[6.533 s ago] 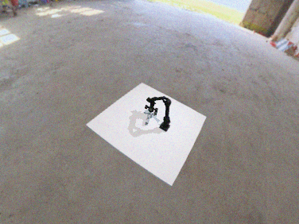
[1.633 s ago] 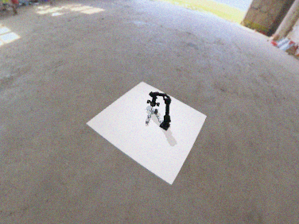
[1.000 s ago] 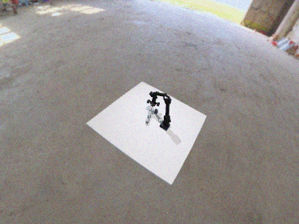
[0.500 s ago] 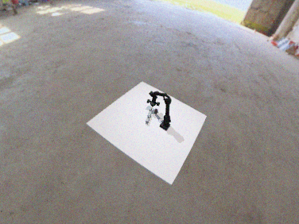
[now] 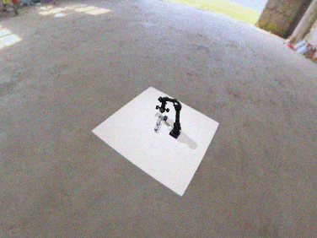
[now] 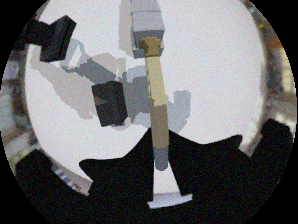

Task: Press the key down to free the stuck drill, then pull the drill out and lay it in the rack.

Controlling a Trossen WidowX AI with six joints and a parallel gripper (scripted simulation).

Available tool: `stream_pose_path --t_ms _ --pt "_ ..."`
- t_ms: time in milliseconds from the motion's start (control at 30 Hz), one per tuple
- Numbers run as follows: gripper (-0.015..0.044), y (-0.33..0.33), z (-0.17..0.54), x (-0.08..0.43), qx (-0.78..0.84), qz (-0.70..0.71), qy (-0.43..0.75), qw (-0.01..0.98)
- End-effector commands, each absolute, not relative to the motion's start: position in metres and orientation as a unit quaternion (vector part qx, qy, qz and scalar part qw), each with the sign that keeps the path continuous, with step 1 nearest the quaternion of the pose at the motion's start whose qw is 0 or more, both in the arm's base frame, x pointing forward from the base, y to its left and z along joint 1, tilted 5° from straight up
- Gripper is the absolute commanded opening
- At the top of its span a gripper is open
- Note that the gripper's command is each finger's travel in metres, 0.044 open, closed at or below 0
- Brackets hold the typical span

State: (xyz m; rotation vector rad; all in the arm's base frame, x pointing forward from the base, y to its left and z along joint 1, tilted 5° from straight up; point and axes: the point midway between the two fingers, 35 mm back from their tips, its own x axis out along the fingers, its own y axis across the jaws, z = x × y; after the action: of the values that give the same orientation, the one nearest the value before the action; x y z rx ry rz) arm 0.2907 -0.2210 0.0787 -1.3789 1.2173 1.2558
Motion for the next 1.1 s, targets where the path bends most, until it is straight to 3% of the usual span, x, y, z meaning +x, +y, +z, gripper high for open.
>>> stream_pose_path --t_ms 0,1067 --pt "0.0 -0.221 0.082 0.291 -0.557 0.503 0.49 0.443" --pt "0.0 -0.224 0.081 0.277 -0.557 0.504 0.49 0.443"
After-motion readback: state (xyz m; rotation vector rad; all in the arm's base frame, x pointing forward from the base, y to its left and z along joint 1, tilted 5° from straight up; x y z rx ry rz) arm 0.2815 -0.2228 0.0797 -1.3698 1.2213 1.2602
